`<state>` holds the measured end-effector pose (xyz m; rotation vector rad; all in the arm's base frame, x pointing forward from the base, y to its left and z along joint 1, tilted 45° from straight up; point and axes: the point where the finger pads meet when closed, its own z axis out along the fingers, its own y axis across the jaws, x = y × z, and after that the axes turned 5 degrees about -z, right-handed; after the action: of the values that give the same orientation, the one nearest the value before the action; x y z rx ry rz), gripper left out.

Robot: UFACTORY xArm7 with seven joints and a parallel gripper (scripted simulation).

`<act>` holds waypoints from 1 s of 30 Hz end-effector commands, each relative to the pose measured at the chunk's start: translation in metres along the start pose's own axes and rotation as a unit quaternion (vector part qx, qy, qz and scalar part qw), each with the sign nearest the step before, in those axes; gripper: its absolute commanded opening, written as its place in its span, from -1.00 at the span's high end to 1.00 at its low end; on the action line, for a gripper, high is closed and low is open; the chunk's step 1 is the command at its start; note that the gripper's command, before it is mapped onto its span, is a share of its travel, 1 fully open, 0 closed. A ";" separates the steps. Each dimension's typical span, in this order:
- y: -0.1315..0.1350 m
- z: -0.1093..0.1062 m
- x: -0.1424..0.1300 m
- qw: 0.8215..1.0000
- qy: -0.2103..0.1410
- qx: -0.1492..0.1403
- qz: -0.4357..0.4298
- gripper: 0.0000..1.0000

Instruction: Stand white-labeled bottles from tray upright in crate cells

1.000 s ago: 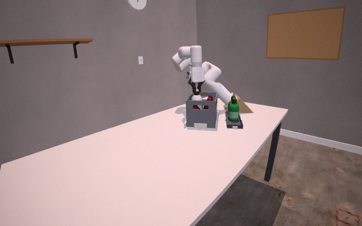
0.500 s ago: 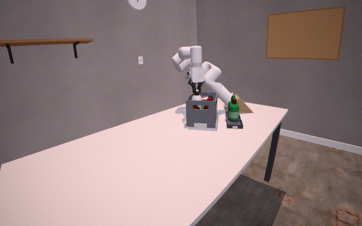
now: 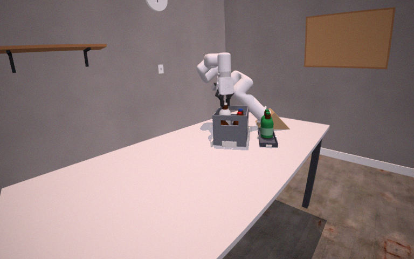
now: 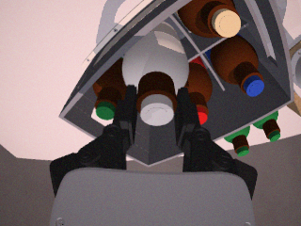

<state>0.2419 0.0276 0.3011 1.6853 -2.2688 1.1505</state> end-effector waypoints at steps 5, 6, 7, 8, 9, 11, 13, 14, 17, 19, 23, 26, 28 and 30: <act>-0.001 0.002 0.000 1.000 -0.001 0.001 0.000 1.00; -0.001 0.003 0.000 1.000 -0.001 0.001 0.000 1.00; -0.001 0.004 0.000 1.000 -0.001 0.001 0.000 1.00; -0.001 0.004 0.000 1.000 -0.001 0.001 0.000 1.00; -0.001 0.004 0.000 1.000 -0.001 0.001 0.000 1.00; -0.001 0.005 0.000 1.000 -0.001 0.001 0.000 1.00; -0.001 0.007 0.000 1.000 -0.001 0.001 0.000 1.00; -0.001 0.008 0.000 1.000 -0.001 0.001 0.000 1.00; -0.001 0.011 0.000 1.000 -0.001 0.001 0.000 1.00; -0.001 0.014 0.000 1.000 -0.001 0.001 0.000 1.00; -0.001 0.019 0.000 1.000 -0.001 0.001 0.000 1.00; -0.001 0.021 0.000 1.000 -0.001 0.001 0.000 1.00; -0.001 0.022 0.000 1.000 -0.001 0.001 0.000 1.00; -0.001 0.025 0.000 1.000 -0.001 0.001 0.000 1.00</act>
<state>0.2496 0.0140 0.2852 1.6855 -2.2687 1.1502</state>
